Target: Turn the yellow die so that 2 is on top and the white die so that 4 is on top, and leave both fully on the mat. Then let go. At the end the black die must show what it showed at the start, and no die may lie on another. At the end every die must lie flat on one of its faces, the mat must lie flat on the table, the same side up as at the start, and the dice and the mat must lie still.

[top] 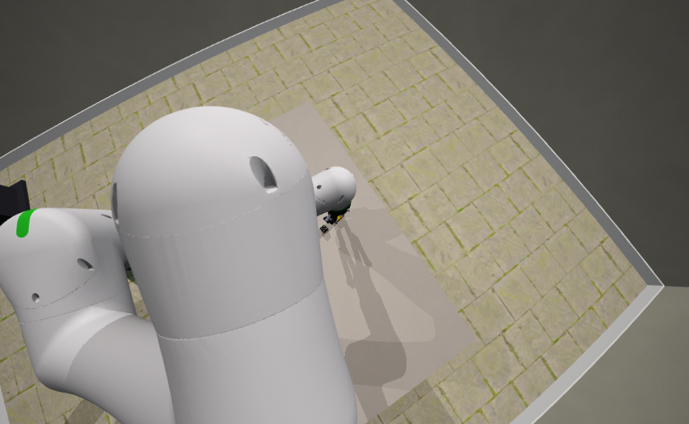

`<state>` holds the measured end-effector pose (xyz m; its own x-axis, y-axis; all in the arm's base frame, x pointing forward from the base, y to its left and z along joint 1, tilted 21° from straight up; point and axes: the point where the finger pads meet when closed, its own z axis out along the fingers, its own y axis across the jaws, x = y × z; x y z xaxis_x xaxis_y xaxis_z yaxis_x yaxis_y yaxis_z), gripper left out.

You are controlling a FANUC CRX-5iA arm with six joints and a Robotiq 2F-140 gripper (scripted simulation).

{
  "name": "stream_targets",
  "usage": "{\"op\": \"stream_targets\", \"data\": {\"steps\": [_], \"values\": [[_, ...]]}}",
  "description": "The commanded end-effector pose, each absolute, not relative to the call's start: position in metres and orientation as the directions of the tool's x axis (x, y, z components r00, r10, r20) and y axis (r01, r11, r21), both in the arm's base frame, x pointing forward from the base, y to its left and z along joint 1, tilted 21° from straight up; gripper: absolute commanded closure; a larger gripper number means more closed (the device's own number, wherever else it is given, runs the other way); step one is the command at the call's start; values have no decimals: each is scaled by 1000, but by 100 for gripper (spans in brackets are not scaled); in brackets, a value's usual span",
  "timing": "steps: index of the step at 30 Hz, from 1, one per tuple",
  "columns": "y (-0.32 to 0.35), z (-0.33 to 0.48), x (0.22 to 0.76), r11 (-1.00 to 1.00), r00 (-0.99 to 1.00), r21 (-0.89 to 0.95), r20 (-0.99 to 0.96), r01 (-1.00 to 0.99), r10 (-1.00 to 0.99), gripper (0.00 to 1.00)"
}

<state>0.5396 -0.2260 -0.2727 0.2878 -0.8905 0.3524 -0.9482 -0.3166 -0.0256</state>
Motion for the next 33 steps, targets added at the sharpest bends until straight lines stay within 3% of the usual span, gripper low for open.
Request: {"op": "stream_targets", "data": {"steps": [1,5,6,33], "values": [[-226,-273,540,-317,288,-26,352,-948,-890,75],[-226,-273,540,-317,288,-26,352,-948,-890,75],[-226,-273,540,-317,288,-26,352,-948,-890,87],[-226,-273,540,-317,288,-26,352,-948,-890,87]]}}
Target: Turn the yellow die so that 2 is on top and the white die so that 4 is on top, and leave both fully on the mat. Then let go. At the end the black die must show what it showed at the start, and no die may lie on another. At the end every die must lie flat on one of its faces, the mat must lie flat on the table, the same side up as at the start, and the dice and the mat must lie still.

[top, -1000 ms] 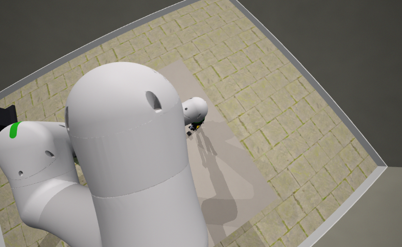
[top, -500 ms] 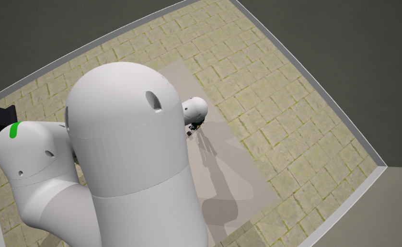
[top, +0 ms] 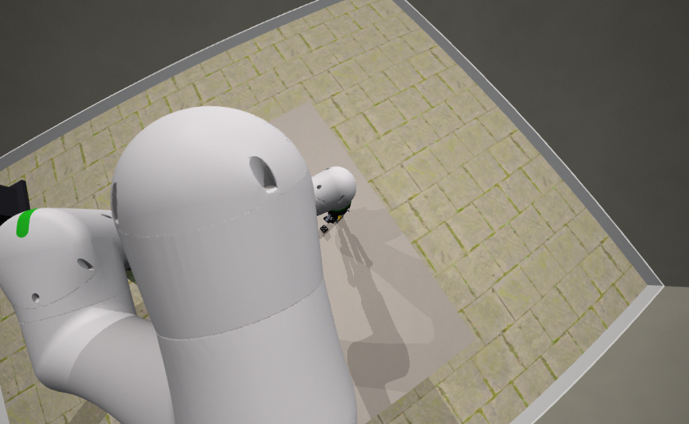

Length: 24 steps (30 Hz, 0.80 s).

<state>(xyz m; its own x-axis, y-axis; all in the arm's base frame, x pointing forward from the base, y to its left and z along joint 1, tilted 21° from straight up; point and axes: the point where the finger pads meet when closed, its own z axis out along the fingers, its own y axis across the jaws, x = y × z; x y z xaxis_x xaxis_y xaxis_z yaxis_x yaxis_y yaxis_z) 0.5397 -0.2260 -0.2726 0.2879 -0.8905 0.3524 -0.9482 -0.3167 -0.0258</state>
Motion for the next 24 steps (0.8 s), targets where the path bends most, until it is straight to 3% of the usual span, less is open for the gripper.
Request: {"op": "stream_targets", "data": {"steps": [1,13,24], "values": [[-226,-273,540,-317,288,-26,352,-948,-890,87],[-223,-265,539,-317,288,-26,352,-948,-890,87],[-200,-197,529,-317,288,-26,352,-948,-890,87]]}}
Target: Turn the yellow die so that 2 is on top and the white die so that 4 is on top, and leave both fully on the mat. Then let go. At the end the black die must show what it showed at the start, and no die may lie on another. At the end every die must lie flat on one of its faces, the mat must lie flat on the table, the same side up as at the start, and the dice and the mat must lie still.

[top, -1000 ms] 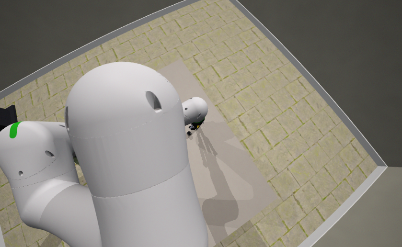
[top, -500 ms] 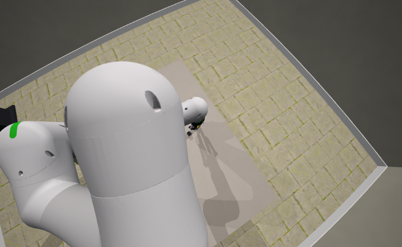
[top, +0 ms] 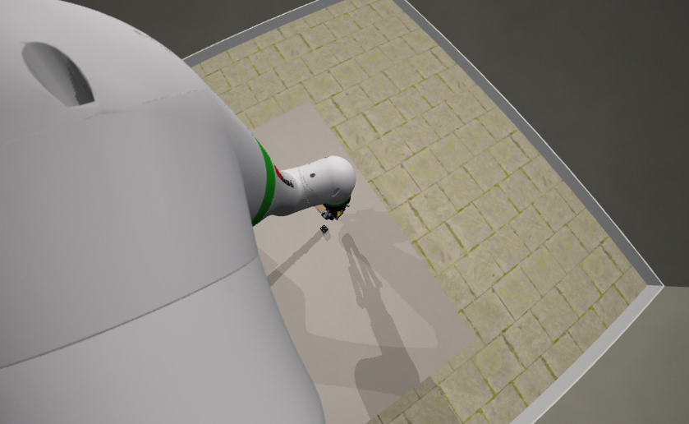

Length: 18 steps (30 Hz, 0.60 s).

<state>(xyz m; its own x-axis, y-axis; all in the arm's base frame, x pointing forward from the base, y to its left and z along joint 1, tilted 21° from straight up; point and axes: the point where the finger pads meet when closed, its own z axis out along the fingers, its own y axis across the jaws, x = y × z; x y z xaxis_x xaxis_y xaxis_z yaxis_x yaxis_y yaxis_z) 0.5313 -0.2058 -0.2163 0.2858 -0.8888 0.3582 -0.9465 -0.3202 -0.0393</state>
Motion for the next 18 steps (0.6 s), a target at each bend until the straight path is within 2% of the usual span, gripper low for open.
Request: {"op": "stream_targets", "data": {"steps": [1,18], "values": [[-198,-192,528,-317,288,-26,352,-948,-890,87],[-189,-180,526,-310,281,-28,352,-950,-893,87]]}}
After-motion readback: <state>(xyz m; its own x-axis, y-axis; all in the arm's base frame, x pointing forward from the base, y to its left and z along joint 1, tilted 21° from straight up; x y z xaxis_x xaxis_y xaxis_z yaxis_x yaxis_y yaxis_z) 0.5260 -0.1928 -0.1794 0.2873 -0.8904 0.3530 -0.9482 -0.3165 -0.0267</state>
